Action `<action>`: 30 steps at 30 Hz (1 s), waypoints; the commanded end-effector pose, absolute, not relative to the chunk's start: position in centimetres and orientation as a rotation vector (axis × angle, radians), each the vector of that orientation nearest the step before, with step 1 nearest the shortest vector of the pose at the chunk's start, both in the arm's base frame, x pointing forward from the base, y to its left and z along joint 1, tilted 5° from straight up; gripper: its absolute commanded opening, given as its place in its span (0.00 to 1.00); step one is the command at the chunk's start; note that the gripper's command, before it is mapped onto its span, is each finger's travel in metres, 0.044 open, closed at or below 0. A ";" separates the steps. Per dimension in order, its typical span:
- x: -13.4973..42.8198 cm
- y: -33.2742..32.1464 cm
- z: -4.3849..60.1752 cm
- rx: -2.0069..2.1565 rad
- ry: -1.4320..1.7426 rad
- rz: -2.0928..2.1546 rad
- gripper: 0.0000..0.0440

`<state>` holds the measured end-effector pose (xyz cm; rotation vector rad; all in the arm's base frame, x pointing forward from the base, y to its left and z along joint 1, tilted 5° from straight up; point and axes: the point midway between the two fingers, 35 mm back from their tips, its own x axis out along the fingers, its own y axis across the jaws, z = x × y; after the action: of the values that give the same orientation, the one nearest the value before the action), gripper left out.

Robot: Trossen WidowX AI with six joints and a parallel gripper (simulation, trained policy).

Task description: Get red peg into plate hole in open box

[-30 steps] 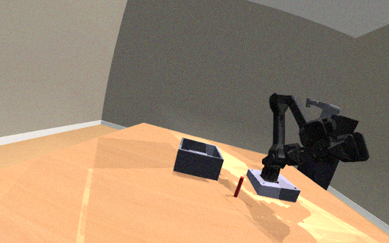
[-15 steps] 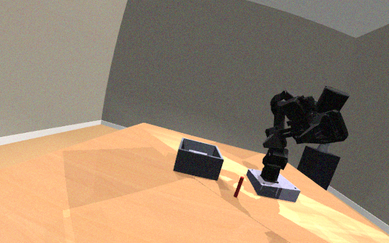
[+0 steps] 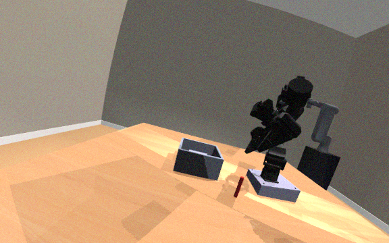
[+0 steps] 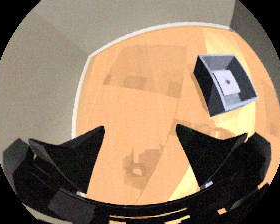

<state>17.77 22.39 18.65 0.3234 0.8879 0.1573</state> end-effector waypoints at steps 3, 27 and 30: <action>17.8 20.1 17.2 0.346 1.022 0.025 1.00; 16.9 13.5 11.3 0.500 1.403 -0.555 1.00; 17.0 13.4 10.8 0.510 1.417 -0.583 1.00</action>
<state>17.06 13.47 11.41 0.5050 1.3982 -0.5542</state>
